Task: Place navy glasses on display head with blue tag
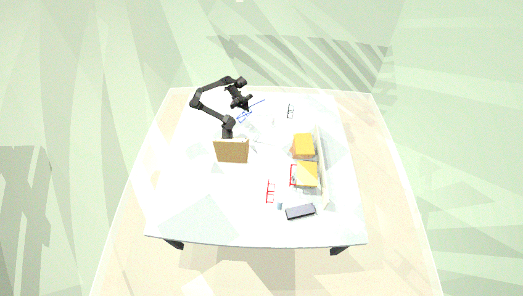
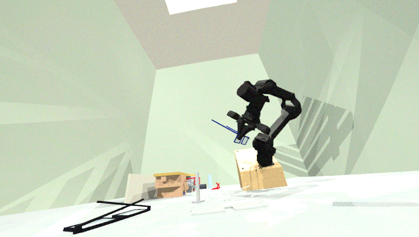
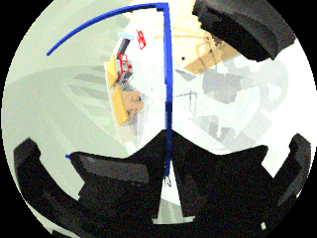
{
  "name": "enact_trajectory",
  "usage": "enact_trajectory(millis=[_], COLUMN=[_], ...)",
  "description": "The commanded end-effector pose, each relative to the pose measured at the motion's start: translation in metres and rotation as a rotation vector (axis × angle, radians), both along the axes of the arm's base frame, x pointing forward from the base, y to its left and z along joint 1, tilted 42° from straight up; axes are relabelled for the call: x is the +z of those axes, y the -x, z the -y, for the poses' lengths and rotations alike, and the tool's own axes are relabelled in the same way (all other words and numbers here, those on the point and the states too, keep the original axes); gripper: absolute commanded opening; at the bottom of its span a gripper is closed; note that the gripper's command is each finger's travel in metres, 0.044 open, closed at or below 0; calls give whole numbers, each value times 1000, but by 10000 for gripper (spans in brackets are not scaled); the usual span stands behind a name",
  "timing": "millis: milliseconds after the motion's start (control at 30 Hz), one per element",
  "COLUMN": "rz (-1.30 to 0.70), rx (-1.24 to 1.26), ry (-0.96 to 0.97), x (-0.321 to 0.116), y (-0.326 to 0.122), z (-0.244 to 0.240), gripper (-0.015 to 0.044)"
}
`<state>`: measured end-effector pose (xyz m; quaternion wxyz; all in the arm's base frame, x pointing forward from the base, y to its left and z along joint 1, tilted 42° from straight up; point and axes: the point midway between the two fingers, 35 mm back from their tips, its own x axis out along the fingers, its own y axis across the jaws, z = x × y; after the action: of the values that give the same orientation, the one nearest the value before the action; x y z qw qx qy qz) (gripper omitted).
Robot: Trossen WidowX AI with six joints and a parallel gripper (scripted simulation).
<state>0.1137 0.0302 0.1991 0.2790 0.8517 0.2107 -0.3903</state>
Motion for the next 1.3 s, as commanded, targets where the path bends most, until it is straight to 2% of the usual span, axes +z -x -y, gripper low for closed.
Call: enact_trajectory(millis=[0, 600, 1267], rz=[-44, -246, -380], rx=[43, 271, 530], ry=[41, 142, 80], x=[-3, -27, -65], y=[-8, -45, -84], z=[-2, -4, 13], gripper=[0, 0, 0])
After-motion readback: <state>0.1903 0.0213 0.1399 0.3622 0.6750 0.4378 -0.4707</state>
